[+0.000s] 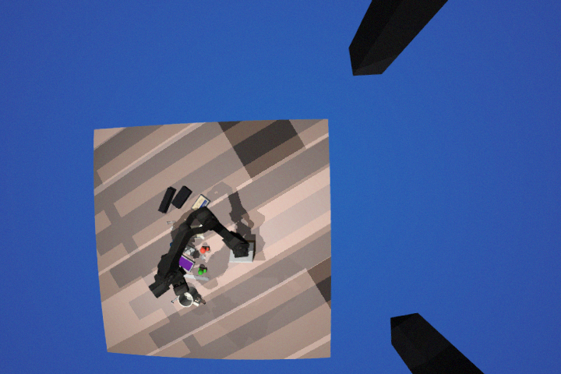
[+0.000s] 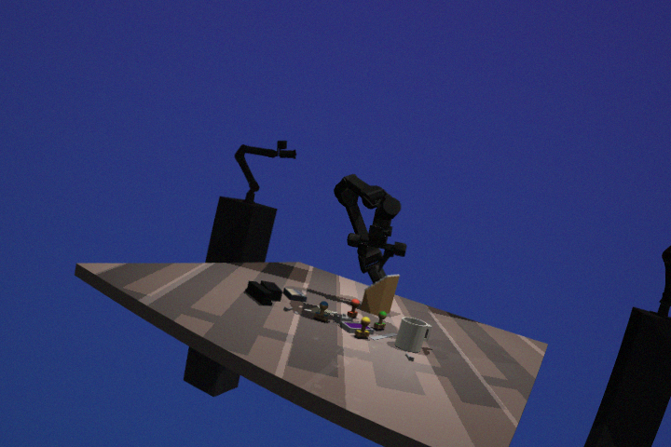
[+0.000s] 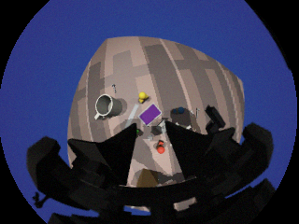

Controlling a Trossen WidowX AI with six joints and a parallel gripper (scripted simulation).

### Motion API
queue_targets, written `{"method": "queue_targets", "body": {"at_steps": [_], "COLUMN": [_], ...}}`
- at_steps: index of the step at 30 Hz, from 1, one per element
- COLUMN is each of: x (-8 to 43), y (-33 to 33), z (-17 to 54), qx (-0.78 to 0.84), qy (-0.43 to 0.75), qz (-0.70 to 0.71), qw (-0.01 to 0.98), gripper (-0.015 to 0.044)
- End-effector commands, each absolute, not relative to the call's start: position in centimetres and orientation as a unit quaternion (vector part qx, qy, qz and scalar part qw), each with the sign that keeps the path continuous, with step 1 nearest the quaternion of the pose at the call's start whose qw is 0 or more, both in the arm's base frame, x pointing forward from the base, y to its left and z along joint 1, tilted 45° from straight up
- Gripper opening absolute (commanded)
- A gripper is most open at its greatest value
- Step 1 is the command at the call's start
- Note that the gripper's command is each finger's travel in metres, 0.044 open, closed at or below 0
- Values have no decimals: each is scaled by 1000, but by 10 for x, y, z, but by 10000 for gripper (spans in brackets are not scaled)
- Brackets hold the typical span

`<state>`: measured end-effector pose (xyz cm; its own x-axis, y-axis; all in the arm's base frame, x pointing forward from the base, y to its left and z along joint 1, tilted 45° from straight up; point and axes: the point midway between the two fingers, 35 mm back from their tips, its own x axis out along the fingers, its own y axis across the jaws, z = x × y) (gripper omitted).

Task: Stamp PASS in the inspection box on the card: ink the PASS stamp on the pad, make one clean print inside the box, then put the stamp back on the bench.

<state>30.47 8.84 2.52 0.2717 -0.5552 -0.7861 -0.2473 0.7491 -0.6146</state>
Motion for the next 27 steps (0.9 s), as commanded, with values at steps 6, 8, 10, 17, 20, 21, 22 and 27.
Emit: {"method": "queue_targets", "body": {"at_steps": [6,8,10,17,20,21,22,27], "x": [244,243,237,236,236,236,236,236], "y": [65,65,66,65,63,62,61,55], "z": [-77,-78,-78,-80,-83,-84,-85,-92], "qx": [-223,-222,-222,-222,-222,-222,-222,-222], "qy": [673,673,673,673,673,673,673,673], "qz": [-309,-312,-312,-311,-311,-311,-311,-311], "qw": [634,633,633,633,633,633,633,633], "gripper": [216,216,216,216,216,216,216,216]}}
